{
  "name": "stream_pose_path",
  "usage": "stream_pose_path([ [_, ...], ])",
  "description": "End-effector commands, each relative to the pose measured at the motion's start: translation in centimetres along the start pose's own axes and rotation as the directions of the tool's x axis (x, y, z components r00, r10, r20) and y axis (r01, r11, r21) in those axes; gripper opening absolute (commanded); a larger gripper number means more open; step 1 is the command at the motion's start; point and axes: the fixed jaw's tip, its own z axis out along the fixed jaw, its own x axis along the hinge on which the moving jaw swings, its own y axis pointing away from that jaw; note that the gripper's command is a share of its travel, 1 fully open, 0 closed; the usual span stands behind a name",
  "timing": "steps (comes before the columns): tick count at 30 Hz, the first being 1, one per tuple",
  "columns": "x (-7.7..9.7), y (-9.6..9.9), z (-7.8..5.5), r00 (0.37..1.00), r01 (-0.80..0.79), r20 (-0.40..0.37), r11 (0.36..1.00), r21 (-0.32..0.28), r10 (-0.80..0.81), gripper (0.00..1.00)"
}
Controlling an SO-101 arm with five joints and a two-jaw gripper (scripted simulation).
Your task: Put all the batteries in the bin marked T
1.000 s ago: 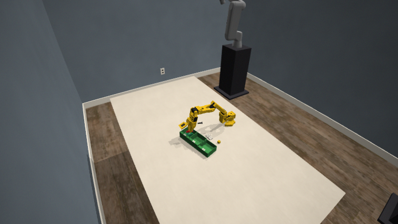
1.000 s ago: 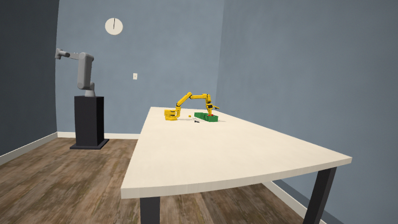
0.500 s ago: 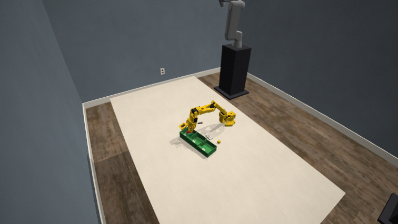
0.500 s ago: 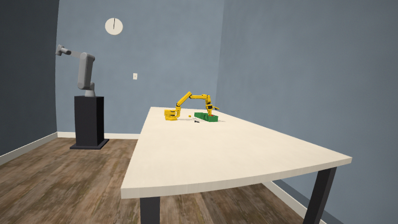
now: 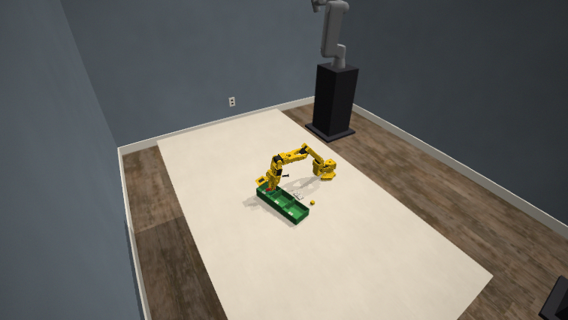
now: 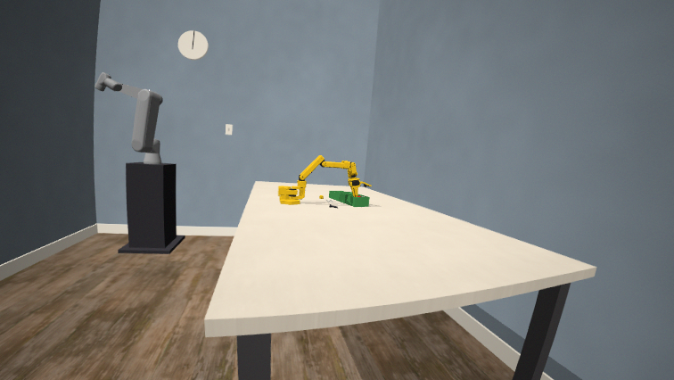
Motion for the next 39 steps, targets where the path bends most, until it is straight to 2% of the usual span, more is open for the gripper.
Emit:
stream_pose_path([
  [1,-1.3,0.2,-1.8,0.996,0.015,0.092,1.0,-0.002,-0.014,0.0],
  [39,-1.0,0.2,-0.6,0.996,0.015,0.092,1.0,-0.002,-0.014,0.0],
])
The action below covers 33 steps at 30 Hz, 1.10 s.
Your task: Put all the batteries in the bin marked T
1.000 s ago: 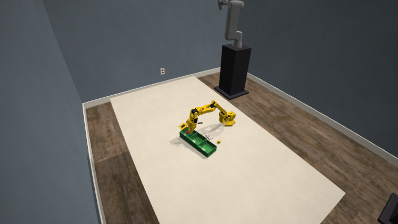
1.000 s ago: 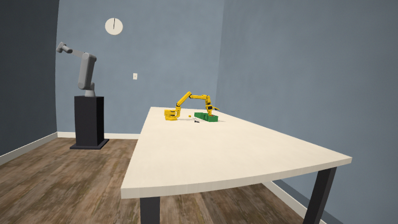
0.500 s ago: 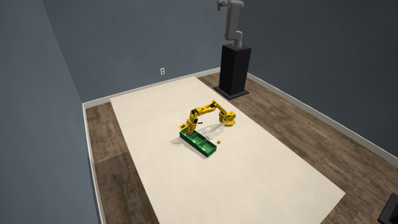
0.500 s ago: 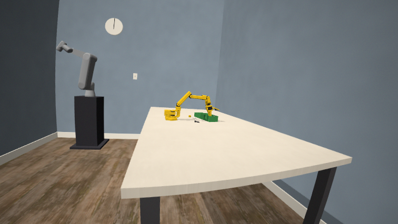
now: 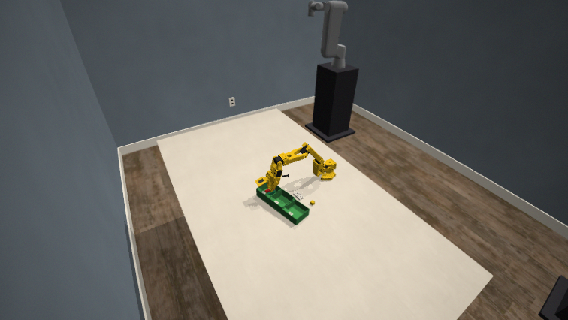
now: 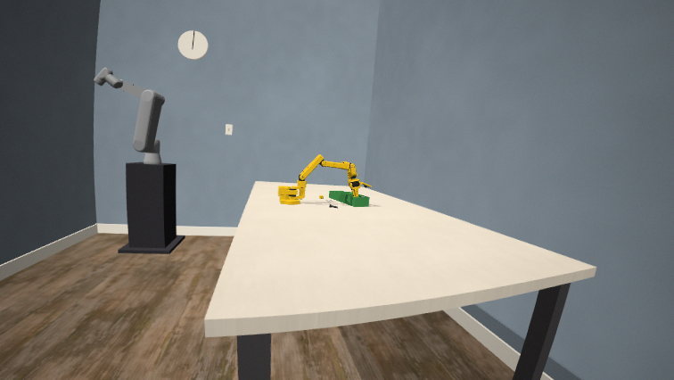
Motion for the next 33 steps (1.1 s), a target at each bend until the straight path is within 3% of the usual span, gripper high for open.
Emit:
stream_pose_path([
  [1,-0.84,0.24,-1.07,0.998,0.015,0.057,1.0,-0.002,-0.014,0.0],
  [22,-0.84,0.24,-1.07,0.998,0.015,0.057,1.0,-0.002,-0.014,0.15],
  [33,-0.85,0.24,-1.08,0.998,0.015,0.057,1.0,-0.002,-0.014,0.16],
])
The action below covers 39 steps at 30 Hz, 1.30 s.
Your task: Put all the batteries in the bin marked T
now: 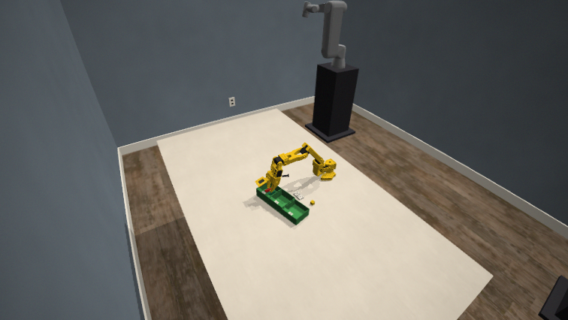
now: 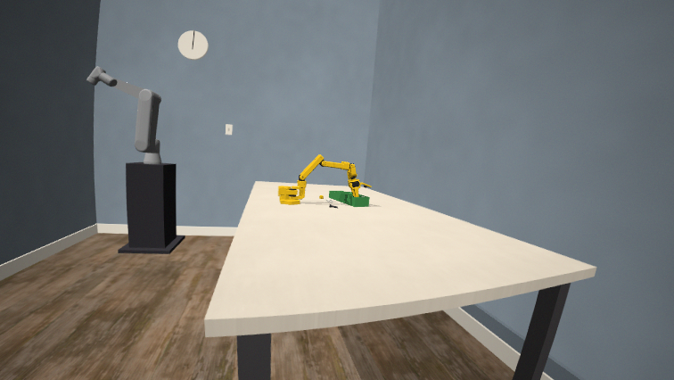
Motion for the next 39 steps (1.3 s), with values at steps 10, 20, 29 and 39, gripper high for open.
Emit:
stream_pose_path([
  [10,-1.1,0.1,-2.8,0.998,0.011,0.061,1.0,-0.001,-0.011,0.16],
  [20,-1.1,0.1,-5.1,0.998,0.011,0.061,1.0,-0.001,-0.011,0.16],
  [29,-0.9,0.1,-6.2,0.998,0.011,0.061,1.0,-0.001,-0.011,0.16],
  [39,-0.9,0.1,-6.2,0.998,0.011,0.061,1.0,-0.001,-0.011,0.16],
])
